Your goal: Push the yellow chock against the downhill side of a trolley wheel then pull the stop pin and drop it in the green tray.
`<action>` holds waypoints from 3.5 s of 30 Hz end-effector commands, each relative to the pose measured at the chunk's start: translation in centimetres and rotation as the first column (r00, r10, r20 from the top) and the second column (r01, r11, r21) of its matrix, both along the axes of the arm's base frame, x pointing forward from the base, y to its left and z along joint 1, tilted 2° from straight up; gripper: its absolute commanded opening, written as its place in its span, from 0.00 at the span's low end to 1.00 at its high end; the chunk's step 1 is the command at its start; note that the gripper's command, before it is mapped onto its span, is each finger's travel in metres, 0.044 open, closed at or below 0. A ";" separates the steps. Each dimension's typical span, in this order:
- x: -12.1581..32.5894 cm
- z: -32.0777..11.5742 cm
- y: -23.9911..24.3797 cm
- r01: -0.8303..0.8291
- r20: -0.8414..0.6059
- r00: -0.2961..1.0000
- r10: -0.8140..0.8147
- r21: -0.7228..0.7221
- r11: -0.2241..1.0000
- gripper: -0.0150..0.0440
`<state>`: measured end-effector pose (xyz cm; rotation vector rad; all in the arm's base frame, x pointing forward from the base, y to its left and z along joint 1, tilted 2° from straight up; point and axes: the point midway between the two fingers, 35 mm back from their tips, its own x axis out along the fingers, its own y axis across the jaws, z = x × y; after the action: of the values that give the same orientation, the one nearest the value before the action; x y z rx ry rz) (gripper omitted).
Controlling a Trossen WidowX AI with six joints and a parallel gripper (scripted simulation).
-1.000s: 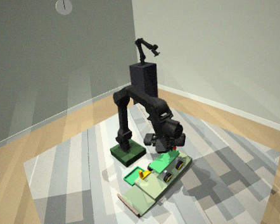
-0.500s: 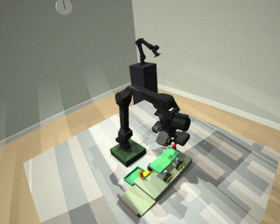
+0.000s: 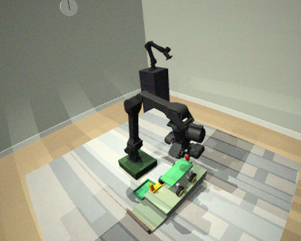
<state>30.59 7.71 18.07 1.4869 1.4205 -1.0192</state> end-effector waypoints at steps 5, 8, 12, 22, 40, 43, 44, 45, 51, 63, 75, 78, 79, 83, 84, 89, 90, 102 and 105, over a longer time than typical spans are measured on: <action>0.0 -1.2 0.5 0.002 -0.004 1.000 -0.002 0.005 1.000 0.58; -0.1 -1.6 0.6 0.002 -0.004 1.000 -0.002 0.005 1.000 0.58; -0.1 -1.7 0.7 0.002 -0.004 1.000 -0.002 0.005 1.000 0.58; 0.1 -3.0 1.1 0.002 -0.004 1.000 -0.002 0.006 1.000 0.58; 0.1 -5.3 2.0 0.002 -0.004 1.000 -0.002 0.007 1.000 0.58; 0.1 -5.1 1.9 0.000 0.000 1.000 0.000 0.005 1.000 0.53; 0.1 -5.1 1.9 0.000 0.000 1.000 0.000 0.005 1.000 0.49; 0.1 -5.1 1.9 0.000 0.000 1.000 0.000 0.005 1.000 0.44; 0.1 -5.1 1.9 0.000 0.000 1.000 0.000 0.005 1.000 0.31; 0.1 -4.6 1.9 0.002 -0.003 1.000 -0.002 0.006 1.000 0.25; -0.1 -3.6 1.6 0.002 -0.004 1.000 -0.002 0.006 1.000 0.25; -0.1 -3.4 1.5 0.002 -0.004 1.000 -0.002 0.006 1.000 0.25; -0.1 -3.3 1.5 0.002 -0.004 1.000 -0.002 0.006 1.000 0.25; -0.1 -3.1 1.4 0.002 -0.004 1.000 -0.002 0.006 1.000 0.25; -0.1 -3.0 1.4 0.002 -0.004 1.000 -0.002 0.006 1.000 0.25; -0.1 -2.7 1.3 0.002 -0.004 1.000 -0.002 0.006 1.000 0.25; -0.1 -2.6 1.3 0.002 -0.004 1.000 -0.002 0.006 1.000 0.25; -0.2 -1.8 1.0 0.002 -0.004 1.000 -0.002 0.006 1.000 0.25; -0.2 -1.7 1.0 0.002 -0.004 1.000 -0.002 0.006 1.000 0.25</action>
<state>30.34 8.63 16.01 1.4873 1.4218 -1.0331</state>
